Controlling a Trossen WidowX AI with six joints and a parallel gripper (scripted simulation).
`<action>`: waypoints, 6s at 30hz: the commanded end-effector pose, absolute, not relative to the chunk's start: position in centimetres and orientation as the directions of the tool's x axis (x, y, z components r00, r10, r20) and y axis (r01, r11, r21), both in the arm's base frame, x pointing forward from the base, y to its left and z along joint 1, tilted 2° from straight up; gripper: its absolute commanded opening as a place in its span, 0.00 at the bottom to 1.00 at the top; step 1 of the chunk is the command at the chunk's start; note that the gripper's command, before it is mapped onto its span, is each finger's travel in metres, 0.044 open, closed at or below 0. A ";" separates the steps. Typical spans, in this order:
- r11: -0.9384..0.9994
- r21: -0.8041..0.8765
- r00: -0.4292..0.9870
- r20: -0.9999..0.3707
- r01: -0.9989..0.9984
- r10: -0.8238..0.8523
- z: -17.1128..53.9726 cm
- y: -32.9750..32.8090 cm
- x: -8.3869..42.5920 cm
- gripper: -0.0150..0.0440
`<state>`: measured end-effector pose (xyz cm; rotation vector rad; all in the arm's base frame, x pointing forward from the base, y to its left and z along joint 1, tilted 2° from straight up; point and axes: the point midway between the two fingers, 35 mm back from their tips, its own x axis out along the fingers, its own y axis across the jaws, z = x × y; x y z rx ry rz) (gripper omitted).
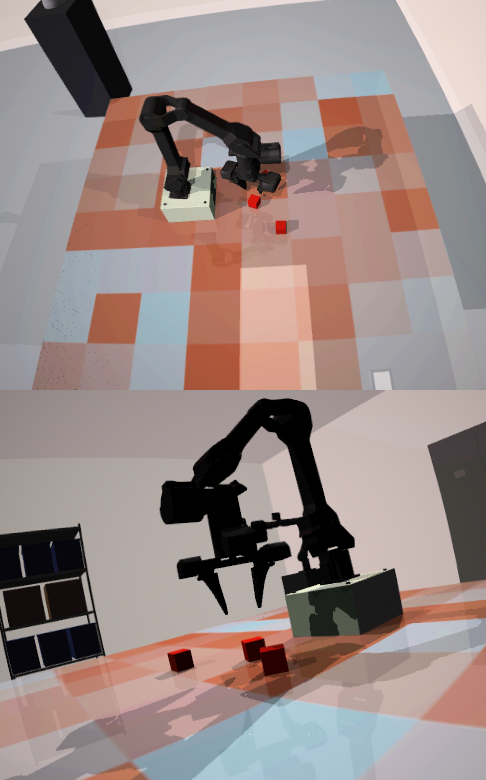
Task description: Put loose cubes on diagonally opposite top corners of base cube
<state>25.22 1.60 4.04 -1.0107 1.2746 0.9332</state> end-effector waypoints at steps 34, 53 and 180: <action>0.304 -0.061 0.064 -0.998 -0.951 0.002 -2.7 1.6 25.2 0.61; 0.304 -0.061 0.065 -0.998 -0.951 0.002 0.3 1.7 25.5 0.43; 0.988 0.001 0.068 -0.998 -0.155 0.012 1.2 12.7 29.8 0.60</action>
